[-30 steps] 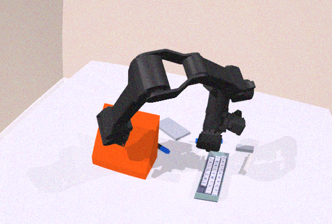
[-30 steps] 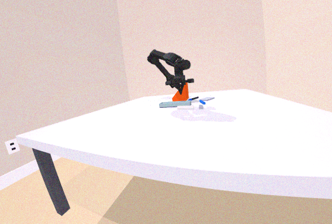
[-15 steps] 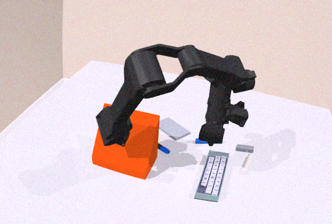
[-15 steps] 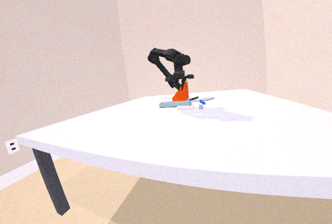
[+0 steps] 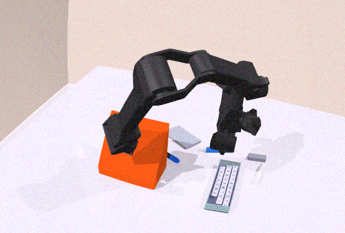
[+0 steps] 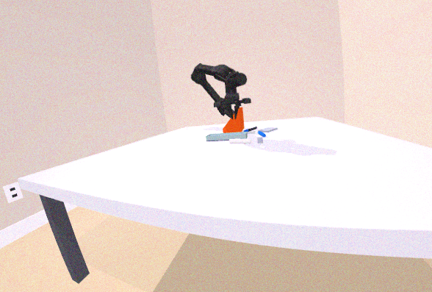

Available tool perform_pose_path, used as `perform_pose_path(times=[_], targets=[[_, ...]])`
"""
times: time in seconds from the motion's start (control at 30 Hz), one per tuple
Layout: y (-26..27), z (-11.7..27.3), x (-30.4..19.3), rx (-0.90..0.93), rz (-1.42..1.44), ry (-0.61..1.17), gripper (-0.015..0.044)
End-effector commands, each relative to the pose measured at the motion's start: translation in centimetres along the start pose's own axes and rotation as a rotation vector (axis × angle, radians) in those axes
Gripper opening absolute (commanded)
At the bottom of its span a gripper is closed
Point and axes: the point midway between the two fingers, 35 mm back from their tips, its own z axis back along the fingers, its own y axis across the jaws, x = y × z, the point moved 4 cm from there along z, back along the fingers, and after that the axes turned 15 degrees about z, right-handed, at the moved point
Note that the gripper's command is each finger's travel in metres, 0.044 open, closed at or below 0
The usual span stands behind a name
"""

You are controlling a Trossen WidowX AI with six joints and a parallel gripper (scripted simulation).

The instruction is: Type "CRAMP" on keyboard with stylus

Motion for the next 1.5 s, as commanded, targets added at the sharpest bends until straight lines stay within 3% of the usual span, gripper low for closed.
perform_pose_path(times=[0.0, 0.53, 1.47], targets=[[0.9, 0.0, 0.7, 0.011, 0.025, 0.035, 0.0131], [12.9, -3.7, 4.4, 0.069, 0.27, 0.513, 0.015], [13.3, -5.8, 4.3, 0.069, 0.272, 0.519, 0.015]])
